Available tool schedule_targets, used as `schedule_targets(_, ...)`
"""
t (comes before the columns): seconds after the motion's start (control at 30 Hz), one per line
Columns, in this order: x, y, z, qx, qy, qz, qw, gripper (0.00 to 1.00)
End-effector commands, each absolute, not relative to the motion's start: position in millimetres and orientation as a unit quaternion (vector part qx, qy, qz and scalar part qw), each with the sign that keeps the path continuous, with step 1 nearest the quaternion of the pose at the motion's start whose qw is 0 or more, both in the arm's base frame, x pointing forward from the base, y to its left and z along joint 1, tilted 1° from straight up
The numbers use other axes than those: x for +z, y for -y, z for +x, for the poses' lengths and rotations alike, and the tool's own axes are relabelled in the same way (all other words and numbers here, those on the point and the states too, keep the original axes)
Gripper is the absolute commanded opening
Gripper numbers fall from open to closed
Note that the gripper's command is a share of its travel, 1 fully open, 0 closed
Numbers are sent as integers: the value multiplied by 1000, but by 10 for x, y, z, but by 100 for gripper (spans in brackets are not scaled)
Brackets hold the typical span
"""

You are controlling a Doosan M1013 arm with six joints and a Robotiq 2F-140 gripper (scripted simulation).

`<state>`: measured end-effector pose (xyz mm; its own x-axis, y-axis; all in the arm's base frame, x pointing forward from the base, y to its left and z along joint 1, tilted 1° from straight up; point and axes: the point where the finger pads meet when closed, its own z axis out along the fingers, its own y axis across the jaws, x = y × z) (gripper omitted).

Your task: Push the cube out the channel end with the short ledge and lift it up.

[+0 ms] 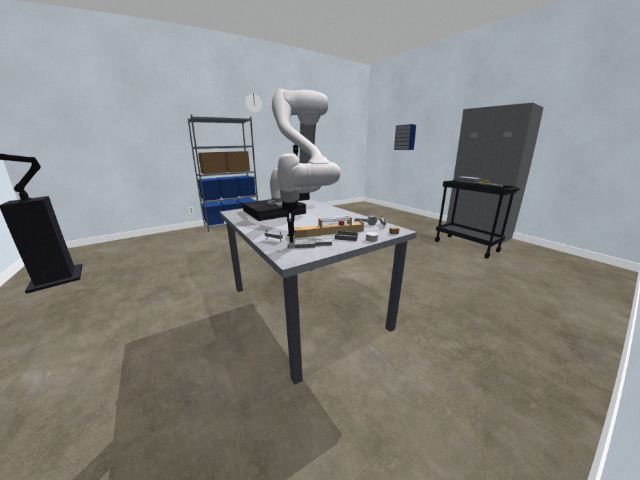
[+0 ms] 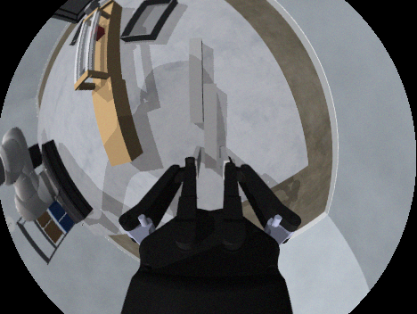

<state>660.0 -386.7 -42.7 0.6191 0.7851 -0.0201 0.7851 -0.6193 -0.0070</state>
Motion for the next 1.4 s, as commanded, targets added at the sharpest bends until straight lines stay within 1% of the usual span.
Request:
schedule_targets(0.0, -425, 3867, 6601, -10, -436, 900, 1, 0)
schedule_targets(1.17, -413, 3867, 6601, -10, -436, 900, 1, 0)
schedule_targets(1.27, -285, 3865, 6603, -10, -436, 900, 1, 0)
schedule_targets(1.37, -4, 3862, 6608, -10, -436, 900, 1, 0)
